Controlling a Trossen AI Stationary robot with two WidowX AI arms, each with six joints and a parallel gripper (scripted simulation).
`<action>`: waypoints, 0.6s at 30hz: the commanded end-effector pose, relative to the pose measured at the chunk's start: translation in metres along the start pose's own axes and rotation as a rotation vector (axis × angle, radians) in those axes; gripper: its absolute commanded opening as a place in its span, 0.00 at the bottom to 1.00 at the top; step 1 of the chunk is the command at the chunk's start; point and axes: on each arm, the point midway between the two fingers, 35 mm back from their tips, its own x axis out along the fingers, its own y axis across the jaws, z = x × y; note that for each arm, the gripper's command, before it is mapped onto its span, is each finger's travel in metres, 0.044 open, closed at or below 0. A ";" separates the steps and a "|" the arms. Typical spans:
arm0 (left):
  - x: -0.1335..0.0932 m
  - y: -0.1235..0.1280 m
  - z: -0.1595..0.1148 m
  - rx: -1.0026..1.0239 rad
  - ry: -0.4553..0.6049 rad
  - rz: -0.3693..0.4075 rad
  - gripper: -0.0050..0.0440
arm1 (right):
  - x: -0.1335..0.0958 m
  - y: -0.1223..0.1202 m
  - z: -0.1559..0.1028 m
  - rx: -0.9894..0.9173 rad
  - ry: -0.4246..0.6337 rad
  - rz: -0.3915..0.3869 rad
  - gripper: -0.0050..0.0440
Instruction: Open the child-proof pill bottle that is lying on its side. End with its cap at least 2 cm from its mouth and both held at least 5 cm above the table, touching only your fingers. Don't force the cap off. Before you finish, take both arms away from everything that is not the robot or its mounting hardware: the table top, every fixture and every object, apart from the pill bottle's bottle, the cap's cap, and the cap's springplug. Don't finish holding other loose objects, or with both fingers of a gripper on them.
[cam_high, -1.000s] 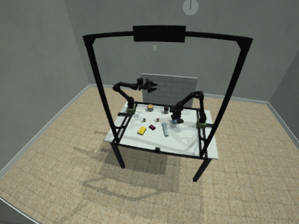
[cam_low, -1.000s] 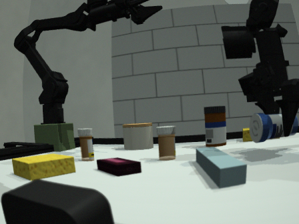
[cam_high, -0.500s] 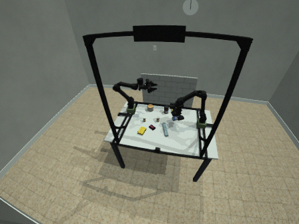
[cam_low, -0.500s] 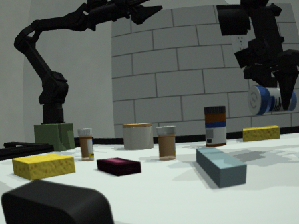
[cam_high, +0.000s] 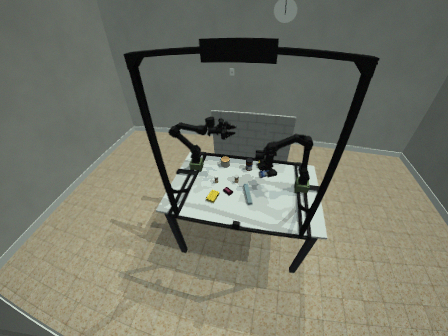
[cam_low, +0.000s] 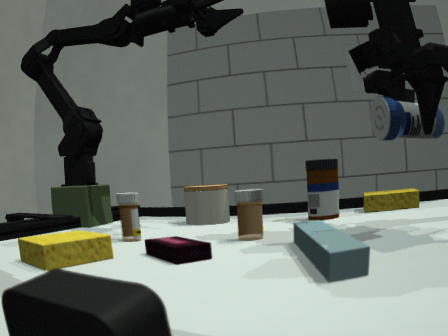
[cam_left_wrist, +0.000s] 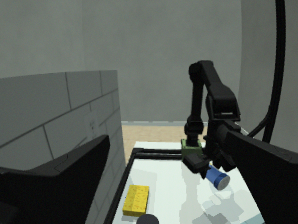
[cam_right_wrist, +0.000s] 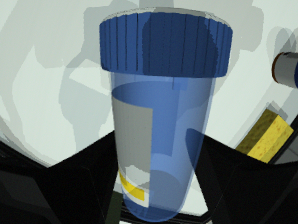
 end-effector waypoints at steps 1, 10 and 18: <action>0.000 0.000 0.000 0.000 0.000 0.000 1.00 | -0.006 0.001 0.005 0.044 -0.014 -0.005 0.10; 0.000 0.000 0.000 0.000 0.000 0.000 1.00 | -0.006 0.005 0.017 0.203 -0.014 -0.004 0.10; 0.000 0.000 0.000 0.000 0.000 0.000 1.00 | -0.006 0.010 0.028 0.341 -0.015 -0.003 0.10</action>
